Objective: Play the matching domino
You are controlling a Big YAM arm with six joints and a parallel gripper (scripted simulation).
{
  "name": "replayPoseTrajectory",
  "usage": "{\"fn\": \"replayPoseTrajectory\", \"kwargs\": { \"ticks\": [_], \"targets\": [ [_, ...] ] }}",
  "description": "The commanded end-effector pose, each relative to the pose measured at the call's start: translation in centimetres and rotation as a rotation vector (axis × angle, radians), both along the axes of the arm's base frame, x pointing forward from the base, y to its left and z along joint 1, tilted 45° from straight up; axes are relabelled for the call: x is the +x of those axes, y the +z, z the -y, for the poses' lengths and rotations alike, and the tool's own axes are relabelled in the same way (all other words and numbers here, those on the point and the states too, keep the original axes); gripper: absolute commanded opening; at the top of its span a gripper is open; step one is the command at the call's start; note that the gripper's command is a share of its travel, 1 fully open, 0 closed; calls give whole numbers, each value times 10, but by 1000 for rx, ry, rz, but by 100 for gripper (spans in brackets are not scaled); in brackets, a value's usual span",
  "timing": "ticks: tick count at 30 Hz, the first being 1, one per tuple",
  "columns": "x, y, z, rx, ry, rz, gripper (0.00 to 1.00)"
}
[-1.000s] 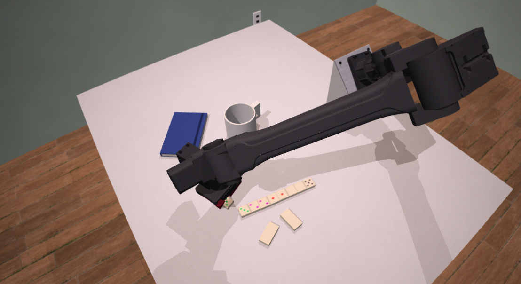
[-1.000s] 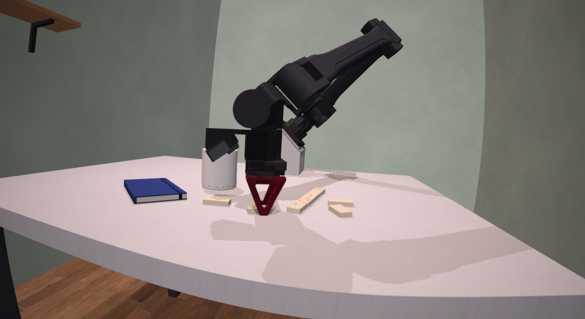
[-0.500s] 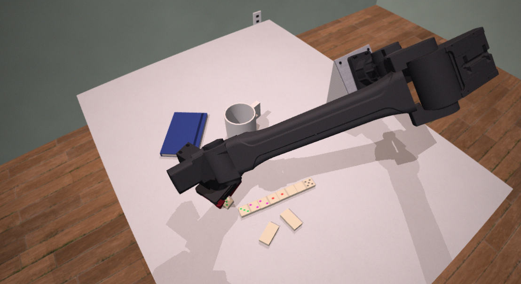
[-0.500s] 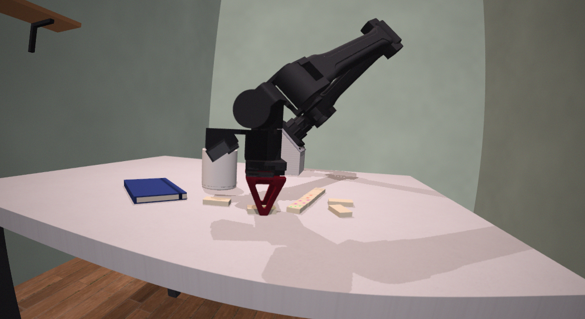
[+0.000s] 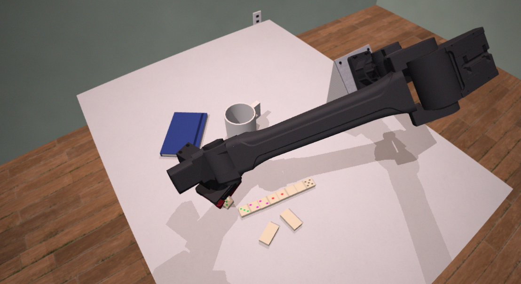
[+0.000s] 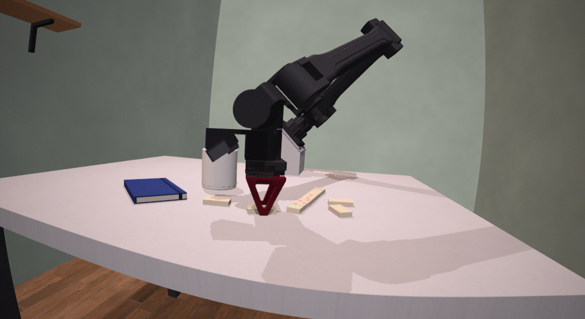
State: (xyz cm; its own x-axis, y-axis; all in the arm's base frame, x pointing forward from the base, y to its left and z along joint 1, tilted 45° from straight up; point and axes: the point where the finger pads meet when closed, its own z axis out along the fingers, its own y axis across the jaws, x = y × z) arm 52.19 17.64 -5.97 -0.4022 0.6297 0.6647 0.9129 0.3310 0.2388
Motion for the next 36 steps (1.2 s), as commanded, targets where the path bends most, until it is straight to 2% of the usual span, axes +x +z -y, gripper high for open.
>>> {"fn": "replayPoseTrajectory", "kwargs": {
  "ticks": [1,36],
  "targets": [
    [6,4,7,-5,-10,13,43],
    [7,5,8,-7,-11,17,43]
  ]
}}
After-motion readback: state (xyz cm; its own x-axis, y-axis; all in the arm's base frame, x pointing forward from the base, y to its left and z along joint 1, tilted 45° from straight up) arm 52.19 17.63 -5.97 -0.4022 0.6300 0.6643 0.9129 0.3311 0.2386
